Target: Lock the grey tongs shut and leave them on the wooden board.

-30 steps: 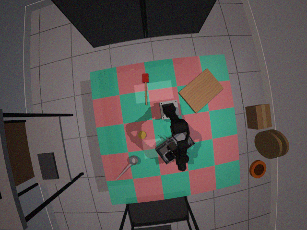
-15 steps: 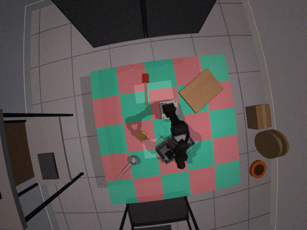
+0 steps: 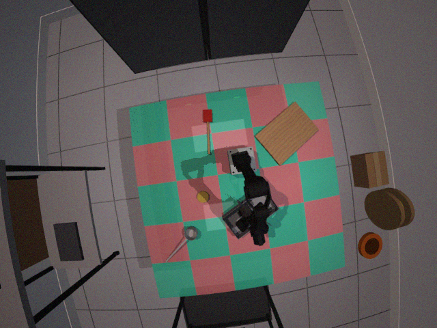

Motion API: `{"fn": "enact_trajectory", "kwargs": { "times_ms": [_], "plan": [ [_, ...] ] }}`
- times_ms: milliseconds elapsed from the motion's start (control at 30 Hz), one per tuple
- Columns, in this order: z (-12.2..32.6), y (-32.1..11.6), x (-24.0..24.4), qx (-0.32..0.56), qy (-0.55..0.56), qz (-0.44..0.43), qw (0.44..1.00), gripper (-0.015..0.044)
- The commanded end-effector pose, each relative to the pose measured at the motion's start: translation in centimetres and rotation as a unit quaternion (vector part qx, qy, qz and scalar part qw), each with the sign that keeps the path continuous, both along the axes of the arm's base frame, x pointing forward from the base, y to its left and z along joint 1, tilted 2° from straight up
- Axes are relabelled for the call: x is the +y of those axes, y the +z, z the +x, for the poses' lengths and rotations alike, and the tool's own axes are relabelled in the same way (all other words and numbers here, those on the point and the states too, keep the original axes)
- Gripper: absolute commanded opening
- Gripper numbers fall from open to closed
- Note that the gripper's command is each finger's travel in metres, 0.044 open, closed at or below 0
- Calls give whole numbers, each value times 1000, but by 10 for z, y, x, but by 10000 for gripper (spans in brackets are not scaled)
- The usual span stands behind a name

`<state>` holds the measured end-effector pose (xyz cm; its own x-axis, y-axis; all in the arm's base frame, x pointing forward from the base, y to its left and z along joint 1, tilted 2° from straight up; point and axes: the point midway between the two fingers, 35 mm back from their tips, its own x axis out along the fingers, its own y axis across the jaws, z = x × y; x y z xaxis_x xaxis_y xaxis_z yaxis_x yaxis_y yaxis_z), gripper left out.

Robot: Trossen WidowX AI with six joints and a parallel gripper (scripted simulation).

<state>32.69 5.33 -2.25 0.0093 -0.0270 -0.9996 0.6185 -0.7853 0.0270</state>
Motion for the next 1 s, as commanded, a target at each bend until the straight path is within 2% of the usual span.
{"fn": "enact_trajectory", "kwargs": {
  "times_ms": [0,967],
  "plan": [
    [0,0,0,-1,0,0,1000,288],
    [0,0,0,-1,0,0,1000,95]
  ]
}}
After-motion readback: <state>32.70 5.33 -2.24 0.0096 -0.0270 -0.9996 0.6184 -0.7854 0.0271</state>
